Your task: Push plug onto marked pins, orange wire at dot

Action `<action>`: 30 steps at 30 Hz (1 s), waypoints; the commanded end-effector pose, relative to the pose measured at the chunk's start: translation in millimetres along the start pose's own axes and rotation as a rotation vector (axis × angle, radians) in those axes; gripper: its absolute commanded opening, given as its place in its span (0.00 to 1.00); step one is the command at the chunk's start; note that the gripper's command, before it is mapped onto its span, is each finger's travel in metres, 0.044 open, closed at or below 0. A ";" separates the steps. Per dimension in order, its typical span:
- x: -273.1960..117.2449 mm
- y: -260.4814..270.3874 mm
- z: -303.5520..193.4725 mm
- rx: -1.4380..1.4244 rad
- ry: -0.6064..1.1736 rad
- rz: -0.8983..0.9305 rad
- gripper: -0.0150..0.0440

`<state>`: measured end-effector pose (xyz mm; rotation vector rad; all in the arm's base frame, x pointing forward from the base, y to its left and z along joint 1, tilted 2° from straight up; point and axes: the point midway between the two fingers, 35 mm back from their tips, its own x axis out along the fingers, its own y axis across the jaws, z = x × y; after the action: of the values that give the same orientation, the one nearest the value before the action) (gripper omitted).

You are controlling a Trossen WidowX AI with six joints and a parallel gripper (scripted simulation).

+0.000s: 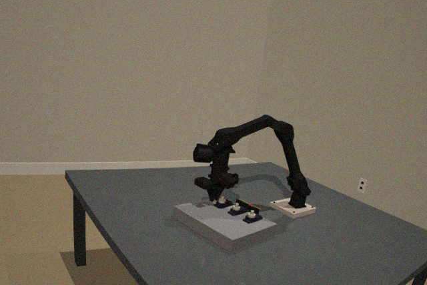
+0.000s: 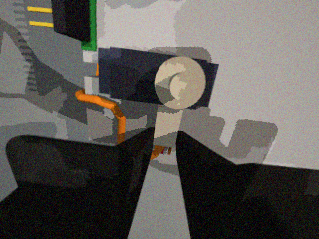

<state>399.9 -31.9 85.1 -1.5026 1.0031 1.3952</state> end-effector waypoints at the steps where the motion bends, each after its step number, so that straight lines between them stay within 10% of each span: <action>1: 2.2 1.5 -0.1 -0.006 0.001 0.006 0.37; 30: -63.1 15.6 22.8 0.210 0.000 0.007 0.25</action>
<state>383.2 -21.9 145.3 -1.4034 1.0748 1.3050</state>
